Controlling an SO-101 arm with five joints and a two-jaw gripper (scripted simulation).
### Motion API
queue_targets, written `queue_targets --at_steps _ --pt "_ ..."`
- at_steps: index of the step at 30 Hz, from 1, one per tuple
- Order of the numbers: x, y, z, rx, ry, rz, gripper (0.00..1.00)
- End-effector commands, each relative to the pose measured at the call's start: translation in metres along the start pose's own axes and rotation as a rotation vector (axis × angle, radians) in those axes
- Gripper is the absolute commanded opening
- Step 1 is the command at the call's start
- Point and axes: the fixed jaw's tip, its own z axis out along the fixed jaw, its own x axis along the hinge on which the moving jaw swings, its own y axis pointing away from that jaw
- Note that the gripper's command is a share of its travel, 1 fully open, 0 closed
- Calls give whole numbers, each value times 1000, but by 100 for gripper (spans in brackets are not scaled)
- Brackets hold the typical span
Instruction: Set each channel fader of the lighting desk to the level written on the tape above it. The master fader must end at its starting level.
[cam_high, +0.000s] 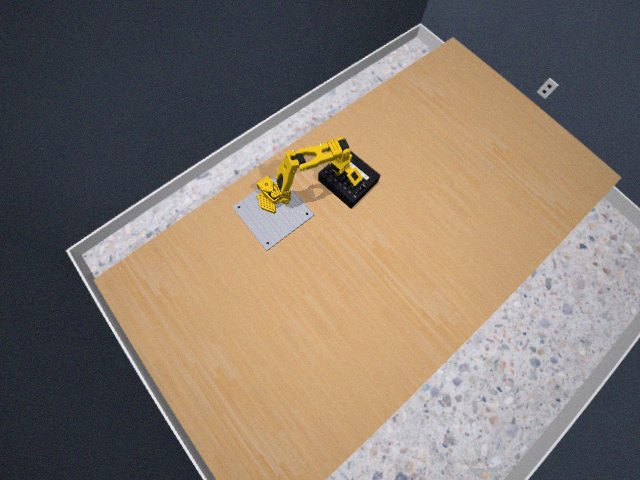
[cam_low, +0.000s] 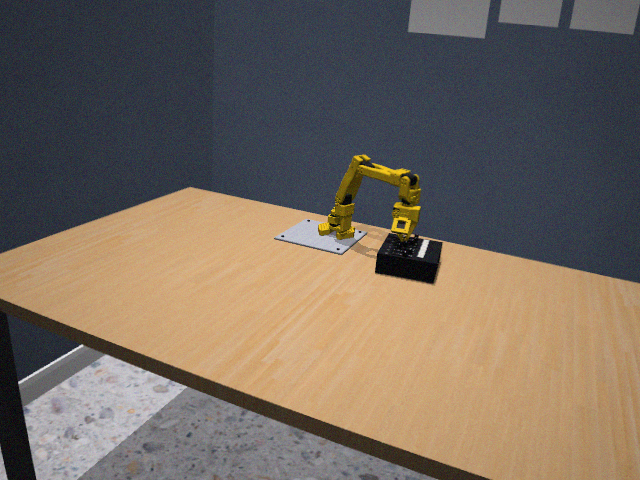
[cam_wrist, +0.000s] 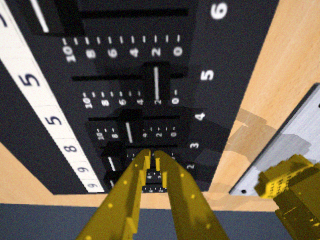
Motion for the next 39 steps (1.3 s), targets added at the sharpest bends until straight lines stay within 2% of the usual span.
queue_targets --at_steps 1,26,39 --pt "-1 -2 -1 -7 -2 -3 0" --pt "-4 -1 -3 -7 -2 -3 0" --pt "-4 -1 -11 -14 -6 -3 0"
